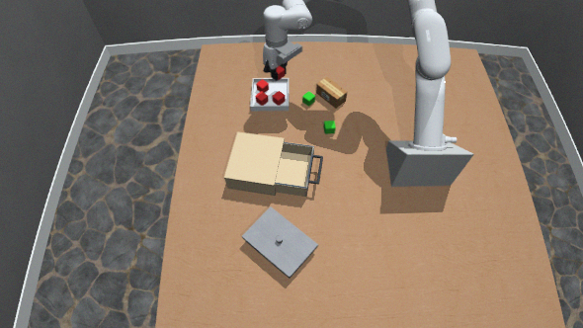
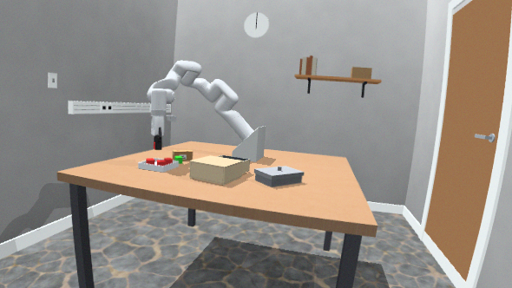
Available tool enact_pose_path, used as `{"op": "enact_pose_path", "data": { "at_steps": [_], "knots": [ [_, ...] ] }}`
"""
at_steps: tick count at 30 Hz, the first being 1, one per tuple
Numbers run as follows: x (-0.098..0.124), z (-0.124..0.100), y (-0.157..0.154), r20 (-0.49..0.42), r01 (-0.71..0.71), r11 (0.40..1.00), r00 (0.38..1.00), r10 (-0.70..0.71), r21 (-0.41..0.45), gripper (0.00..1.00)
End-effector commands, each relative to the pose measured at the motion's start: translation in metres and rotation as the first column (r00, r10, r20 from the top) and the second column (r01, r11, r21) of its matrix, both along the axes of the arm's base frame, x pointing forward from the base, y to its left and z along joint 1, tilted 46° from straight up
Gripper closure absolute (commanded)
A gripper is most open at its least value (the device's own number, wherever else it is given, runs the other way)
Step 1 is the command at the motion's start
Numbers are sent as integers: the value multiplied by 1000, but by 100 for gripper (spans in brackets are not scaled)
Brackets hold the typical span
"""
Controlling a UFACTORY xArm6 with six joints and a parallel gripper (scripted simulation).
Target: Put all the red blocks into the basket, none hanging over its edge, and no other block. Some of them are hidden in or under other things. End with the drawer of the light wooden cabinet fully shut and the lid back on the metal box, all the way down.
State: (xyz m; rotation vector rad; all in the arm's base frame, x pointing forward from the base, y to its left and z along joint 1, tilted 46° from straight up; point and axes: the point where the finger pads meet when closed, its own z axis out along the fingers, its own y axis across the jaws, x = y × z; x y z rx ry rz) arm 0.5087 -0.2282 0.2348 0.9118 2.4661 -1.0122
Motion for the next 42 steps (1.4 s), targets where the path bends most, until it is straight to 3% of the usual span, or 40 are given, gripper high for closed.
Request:
{"op": "enact_pose_path", "data": {
  "at_steps": [1, 42],
  "knots": [
    [2, -7, -8, 4, -2, 1000, 1000, 2, -1, 100],
    [6, -48, -51, 4, -2, 1000, 1000, 2, -1, 100]
  ]
}}
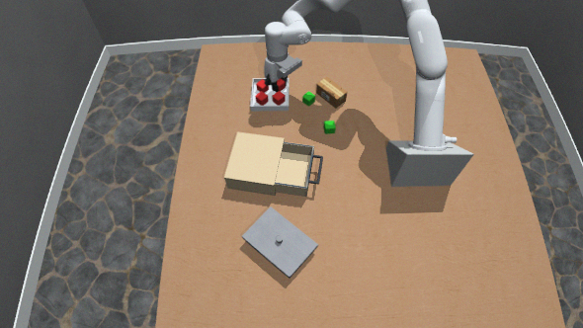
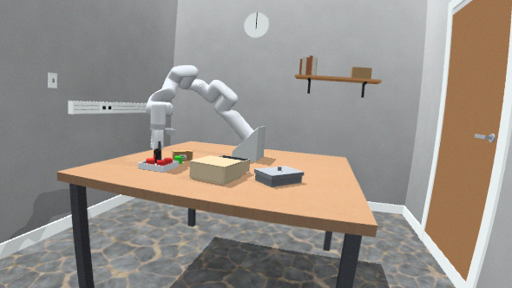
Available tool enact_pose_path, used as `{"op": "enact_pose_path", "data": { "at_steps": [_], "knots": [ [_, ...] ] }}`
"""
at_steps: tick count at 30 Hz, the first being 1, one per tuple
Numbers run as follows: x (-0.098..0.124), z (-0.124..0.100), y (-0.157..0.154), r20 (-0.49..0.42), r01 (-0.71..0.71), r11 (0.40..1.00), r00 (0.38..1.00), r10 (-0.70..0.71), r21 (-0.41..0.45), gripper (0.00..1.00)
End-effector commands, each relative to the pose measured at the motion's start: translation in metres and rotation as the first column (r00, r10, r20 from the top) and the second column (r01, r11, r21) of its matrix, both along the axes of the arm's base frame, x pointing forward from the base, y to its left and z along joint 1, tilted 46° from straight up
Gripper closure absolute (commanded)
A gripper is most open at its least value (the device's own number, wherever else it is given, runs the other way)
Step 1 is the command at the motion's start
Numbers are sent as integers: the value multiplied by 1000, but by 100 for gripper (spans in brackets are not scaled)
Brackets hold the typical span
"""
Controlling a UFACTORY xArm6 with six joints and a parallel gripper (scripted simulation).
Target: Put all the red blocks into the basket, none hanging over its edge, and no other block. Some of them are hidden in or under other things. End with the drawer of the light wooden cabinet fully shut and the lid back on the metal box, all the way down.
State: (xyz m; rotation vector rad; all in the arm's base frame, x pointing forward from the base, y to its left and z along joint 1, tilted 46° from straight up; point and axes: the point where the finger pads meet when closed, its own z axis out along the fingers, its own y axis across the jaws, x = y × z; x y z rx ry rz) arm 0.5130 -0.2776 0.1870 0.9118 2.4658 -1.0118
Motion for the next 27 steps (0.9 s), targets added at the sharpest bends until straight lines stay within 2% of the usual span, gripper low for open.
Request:
{"op": "enact_pose_path", "data": {
  "at_steps": [1, 27],
  "knots": [
    [1, 0, -2, 3, -2, 1000, 1000, 2, -1, 100],
    [2, -2, -4, 3, -2, 1000, 1000, 2, -1, 100]
  ]
}}
